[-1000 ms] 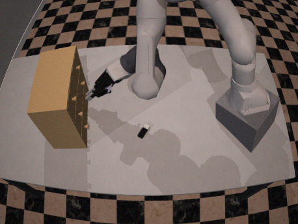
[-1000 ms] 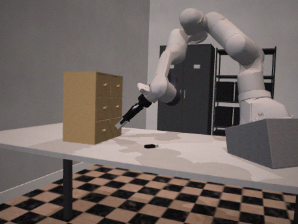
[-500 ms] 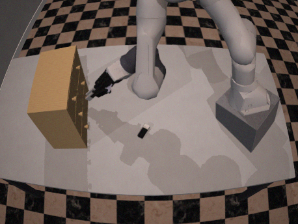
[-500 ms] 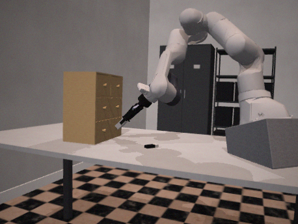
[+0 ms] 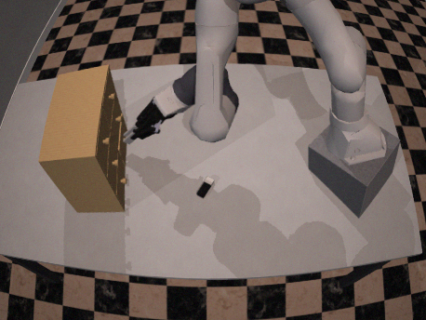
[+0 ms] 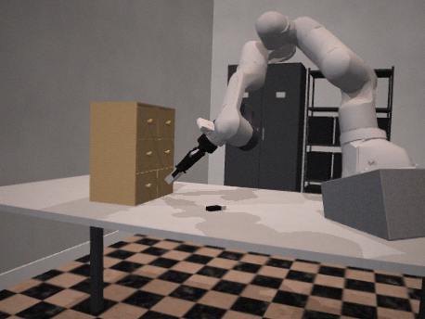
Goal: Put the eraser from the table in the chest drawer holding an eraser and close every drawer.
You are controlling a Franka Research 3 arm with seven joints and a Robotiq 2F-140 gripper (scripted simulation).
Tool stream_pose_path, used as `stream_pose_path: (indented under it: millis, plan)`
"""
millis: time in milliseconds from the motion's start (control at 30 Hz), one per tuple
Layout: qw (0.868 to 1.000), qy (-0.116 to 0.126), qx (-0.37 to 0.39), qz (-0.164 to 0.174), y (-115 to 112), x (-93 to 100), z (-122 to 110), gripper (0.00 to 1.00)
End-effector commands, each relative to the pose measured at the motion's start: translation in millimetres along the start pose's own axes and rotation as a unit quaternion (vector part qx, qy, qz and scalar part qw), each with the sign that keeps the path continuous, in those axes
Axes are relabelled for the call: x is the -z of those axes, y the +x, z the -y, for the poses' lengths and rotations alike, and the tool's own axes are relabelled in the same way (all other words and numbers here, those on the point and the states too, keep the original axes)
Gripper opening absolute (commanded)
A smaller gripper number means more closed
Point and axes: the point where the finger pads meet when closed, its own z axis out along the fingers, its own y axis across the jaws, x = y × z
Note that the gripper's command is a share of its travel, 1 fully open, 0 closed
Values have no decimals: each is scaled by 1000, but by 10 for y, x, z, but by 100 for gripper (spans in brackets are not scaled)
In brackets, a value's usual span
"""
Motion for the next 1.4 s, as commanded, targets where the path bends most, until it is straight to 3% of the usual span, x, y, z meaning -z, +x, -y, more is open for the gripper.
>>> stream_pose_path:
  millis: [0,1367]
  plan:
    - [1000,0,1,2,-43,14,-13,8]
    - [1000,0,1,2,-373,348,-14,8]
